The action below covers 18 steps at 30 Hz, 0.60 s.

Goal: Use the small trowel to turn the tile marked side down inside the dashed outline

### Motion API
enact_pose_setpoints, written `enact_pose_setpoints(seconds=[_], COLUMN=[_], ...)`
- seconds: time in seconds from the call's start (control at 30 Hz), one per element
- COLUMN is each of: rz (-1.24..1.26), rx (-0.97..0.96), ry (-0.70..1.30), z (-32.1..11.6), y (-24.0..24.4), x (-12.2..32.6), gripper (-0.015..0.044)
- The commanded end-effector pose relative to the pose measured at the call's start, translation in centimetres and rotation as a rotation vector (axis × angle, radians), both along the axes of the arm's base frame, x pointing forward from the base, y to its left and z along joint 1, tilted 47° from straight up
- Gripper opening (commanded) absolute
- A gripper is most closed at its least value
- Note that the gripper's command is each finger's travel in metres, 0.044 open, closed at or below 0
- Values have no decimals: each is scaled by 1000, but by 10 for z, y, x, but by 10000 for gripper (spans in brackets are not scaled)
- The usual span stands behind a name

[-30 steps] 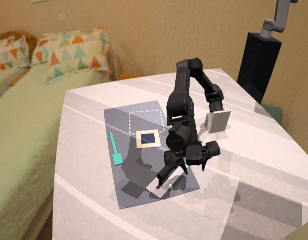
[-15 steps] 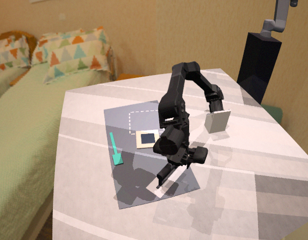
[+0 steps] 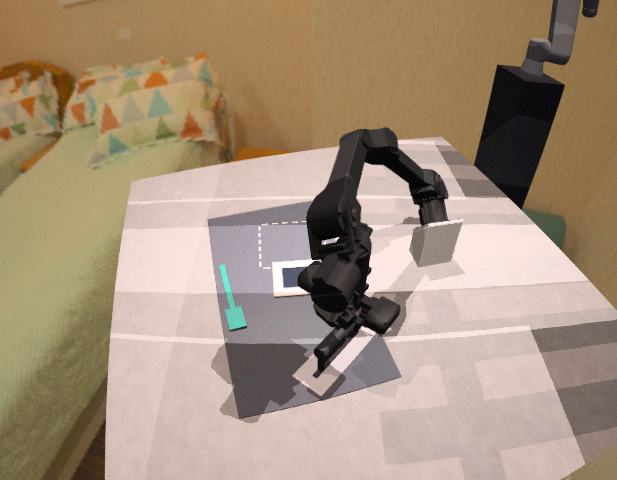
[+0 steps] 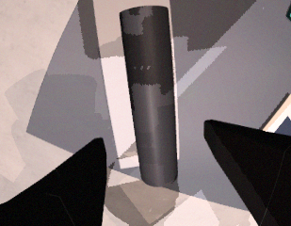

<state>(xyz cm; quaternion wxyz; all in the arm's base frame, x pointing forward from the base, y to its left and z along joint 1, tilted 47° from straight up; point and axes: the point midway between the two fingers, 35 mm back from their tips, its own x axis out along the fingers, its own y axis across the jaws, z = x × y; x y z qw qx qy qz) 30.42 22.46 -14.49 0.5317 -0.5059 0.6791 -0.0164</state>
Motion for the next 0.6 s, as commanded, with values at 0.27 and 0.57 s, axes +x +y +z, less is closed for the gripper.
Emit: enact_pose_setpoints(seconds=[0.27,0.57], rz=[-10,-14], rx=[-3,-4], ry=[-8,-6], z=[-12,-23], y=[-11,-21], x=[4,6], gripper=[270,270])
